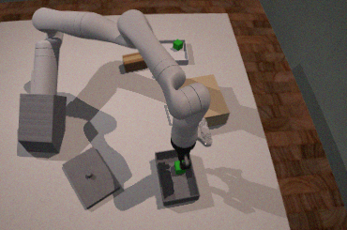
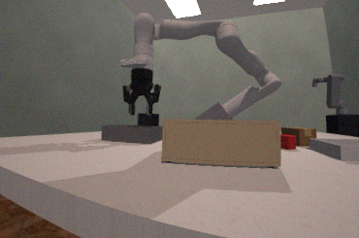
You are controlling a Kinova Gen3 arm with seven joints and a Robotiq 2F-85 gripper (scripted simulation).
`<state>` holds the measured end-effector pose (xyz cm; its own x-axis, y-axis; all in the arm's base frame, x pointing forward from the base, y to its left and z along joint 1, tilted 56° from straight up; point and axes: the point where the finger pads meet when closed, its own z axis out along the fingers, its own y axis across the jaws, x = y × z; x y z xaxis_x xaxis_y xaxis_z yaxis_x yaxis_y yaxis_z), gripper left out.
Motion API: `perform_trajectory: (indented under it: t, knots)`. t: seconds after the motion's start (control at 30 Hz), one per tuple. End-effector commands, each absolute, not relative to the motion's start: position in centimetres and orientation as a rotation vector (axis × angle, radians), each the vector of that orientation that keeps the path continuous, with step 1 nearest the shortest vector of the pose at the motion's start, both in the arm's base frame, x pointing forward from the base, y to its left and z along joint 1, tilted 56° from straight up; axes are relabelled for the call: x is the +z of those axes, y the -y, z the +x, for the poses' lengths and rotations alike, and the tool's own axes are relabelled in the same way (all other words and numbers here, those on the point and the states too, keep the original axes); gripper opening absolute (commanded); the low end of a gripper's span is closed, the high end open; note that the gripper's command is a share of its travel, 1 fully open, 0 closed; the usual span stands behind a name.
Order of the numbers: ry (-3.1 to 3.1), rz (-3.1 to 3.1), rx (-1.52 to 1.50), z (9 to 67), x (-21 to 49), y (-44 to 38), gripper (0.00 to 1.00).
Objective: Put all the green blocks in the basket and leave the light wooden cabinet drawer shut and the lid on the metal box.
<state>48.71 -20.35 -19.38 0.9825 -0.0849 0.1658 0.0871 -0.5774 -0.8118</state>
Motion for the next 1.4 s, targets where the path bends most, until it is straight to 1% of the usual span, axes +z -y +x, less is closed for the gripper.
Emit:
perform_trajectory:
  t: [0.0,0.4,1.37]
  knots:
    - [0.001,-2.175,-0.232,48.9,-19.8,19.8,0.66]
    - [0.001,-2.175,-0.232,49.3,-21.1,17.9,0.66]
    - [0.001,-2.175,-0.232,49.4,-21.2,17.8,0.66]
